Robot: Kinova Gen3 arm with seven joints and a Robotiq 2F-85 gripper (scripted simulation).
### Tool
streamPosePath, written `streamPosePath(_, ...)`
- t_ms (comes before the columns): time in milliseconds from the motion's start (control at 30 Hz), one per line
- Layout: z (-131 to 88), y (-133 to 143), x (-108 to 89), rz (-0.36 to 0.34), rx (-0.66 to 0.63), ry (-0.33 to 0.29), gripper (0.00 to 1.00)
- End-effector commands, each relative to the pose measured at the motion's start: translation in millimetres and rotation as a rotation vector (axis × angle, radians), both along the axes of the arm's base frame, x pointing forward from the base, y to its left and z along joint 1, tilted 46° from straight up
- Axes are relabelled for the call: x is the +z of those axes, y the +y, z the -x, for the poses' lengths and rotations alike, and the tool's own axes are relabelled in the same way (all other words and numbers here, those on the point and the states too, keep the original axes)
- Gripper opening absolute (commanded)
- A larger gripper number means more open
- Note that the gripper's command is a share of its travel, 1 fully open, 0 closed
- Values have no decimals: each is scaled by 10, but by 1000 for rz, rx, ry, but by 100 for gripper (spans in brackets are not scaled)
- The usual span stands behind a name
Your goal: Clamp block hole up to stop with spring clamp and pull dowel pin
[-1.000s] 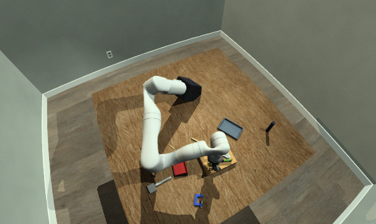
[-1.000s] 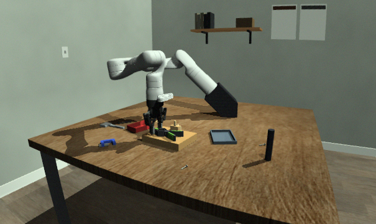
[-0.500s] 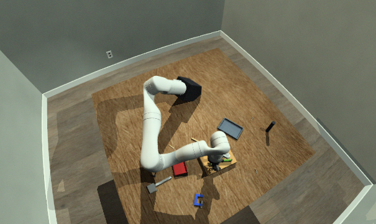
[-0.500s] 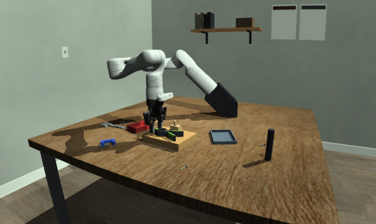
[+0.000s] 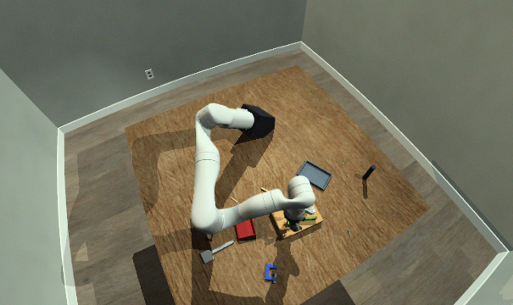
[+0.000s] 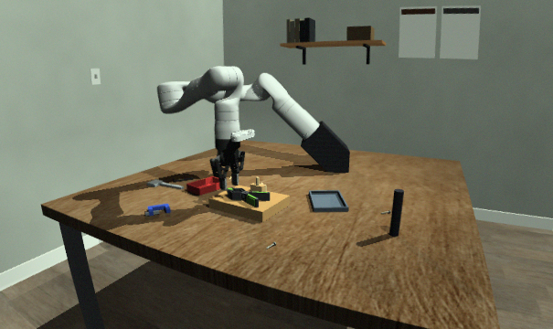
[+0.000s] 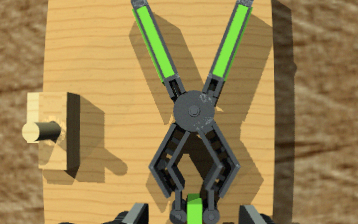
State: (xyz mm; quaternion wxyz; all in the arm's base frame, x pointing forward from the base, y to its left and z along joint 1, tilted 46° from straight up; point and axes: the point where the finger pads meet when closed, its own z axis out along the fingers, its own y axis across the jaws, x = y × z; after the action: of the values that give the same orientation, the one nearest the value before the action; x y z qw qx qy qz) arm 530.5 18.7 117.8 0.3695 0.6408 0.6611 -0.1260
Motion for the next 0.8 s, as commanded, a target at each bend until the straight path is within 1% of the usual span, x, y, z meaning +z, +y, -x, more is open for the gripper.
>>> streamPosePath(0, 22, 52, 54, -1, 1, -1, 58)
streamPosePath(300, 94, 193, 207, -1, 1, -1, 58)
streamPosePath(367, 94, 193, 207, -1, 1, -1, 58)
streamPosePath(767, 169, 338, 365, -1, 1, -1, 58)
